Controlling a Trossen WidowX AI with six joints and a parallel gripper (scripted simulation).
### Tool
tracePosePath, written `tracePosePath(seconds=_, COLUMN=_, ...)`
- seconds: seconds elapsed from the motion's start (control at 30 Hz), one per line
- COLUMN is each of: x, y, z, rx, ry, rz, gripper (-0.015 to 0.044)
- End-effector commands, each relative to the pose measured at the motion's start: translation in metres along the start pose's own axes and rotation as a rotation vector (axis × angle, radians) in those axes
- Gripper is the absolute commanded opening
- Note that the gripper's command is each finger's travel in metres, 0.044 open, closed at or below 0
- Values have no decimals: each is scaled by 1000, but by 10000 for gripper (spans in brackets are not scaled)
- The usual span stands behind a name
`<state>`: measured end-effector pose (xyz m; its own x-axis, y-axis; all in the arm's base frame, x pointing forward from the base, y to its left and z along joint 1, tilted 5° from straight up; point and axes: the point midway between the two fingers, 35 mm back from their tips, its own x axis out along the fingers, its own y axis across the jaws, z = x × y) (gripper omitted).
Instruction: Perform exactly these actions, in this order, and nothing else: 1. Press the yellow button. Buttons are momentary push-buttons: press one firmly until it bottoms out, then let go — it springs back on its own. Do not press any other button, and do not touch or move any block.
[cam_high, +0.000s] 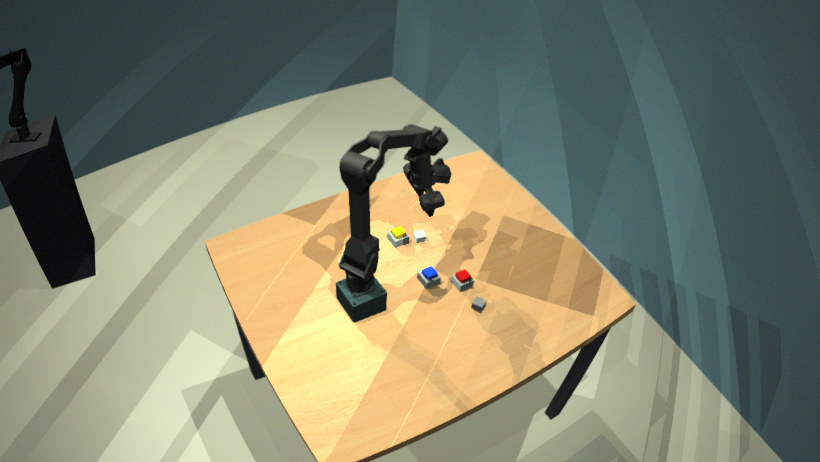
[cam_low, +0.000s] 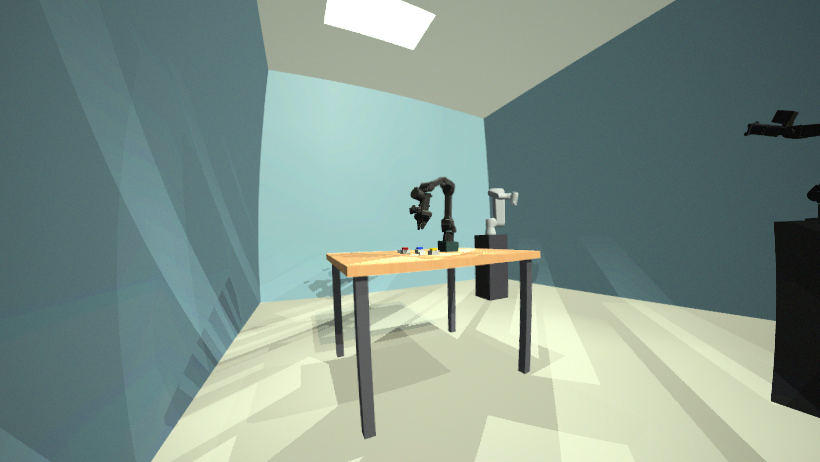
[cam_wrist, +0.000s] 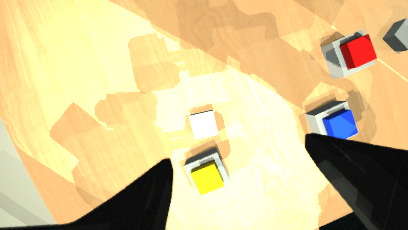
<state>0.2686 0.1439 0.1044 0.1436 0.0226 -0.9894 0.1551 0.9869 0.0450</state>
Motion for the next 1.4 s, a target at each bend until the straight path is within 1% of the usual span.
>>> tracePosePath(seconds=0.0, x=7, y=28, z=-54, rx=-211, ry=168, rz=23, gripper=400)
tracePosePath(seconds=0.07, x=7, y=31, z=-62, rx=-241, ry=192, rz=26, gripper=400)
tracePosePath(seconds=0.27, x=7, y=31, z=-62, rx=-242, ry=194, rz=26, gripper=400)
tracePosePath(seconds=0.33, x=18, y=32, z=-64, rx=-242, ry=194, rz=26, gripper=348)
tracePosePath(seconds=0.43, x=58, y=32, z=-72, rx=-242, ry=194, rz=26, gripper=269)
tracePosePath(seconds=0.47, x=66, y=31, z=-74, rx=-242, ry=194, rz=26, gripper=242)
tracePosePath(seconds=0.73, x=68, y=31, z=-74, rx=-242, ry=194, rz=26, gripper=32)
tracePosePath(seconds=0.77, x=68, y=31, z=-74, rx=-242, ry=194, rz=26, gripper=20)
tracePosePath(seconds=1.1, x=68, y=31, z=-74, rx=-242, ry=194, rz=26, gripper=20)
tracePosePath(seconds=1.37, x=80, y=31, z=-77, rx=-242, ry=194, rz=26, gripper=20)
